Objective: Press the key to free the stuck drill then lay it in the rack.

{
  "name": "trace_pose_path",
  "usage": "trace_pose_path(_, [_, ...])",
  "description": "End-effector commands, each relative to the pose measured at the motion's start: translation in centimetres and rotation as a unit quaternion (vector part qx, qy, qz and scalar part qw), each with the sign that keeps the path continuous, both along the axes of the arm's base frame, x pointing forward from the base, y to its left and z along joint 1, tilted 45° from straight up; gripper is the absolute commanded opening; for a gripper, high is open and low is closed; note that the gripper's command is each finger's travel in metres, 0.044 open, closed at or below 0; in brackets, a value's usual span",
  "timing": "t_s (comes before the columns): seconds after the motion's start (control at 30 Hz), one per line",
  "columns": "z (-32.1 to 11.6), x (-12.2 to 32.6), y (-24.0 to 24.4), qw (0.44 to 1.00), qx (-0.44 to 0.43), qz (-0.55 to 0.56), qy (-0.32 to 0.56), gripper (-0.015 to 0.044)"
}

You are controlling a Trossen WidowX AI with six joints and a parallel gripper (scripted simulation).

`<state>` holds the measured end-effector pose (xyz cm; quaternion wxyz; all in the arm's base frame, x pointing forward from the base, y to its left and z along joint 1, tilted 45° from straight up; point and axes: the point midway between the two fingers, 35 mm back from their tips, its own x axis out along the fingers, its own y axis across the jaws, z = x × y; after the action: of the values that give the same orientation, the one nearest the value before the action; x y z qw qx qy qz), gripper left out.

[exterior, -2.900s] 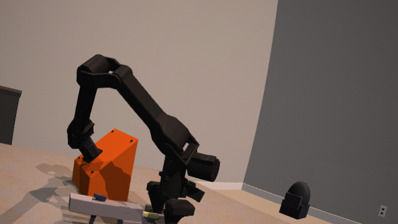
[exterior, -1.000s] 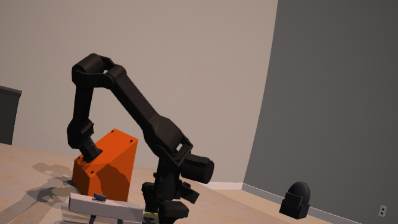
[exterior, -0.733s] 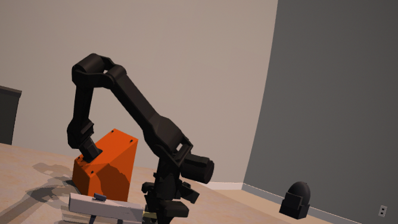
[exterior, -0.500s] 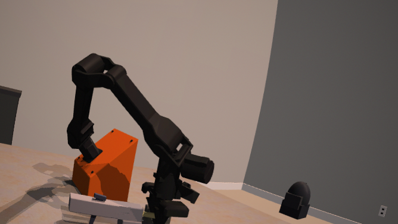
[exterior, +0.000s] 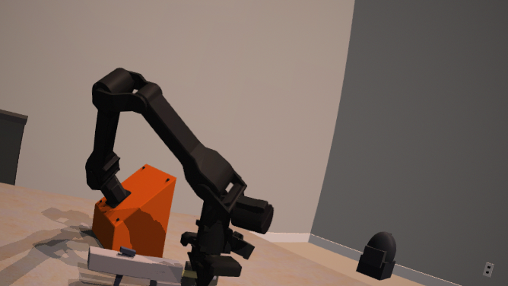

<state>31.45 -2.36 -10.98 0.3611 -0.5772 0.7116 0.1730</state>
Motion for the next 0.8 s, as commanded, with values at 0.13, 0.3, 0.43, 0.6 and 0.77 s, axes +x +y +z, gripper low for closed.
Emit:
trace_pose_path(0.13, [0.1, -0.2, 0.2, 1.000, -0.002, 0.000, 0.000, 0.0000])
trace_pose_path(0.3, [0.0, 0.0, 0.3, 1.000, -0.002, 0.000, 0.000, 0.0000])
trace_pose_path(0.43, [-0.3, 0.2, 0.6, 1.000, -0.002, 0.000, 0.000, 0.0000])
trace_pose_path(0.6, [-0.7, 0.4, 0.9, 1.000, -0.002, 0.000, 0.000, 0.0000])
trace_pose_path(0.77, [-1.1, 0.7, 1.4, 1.000, -0.001, 0.000, 0.000, 0.0000])
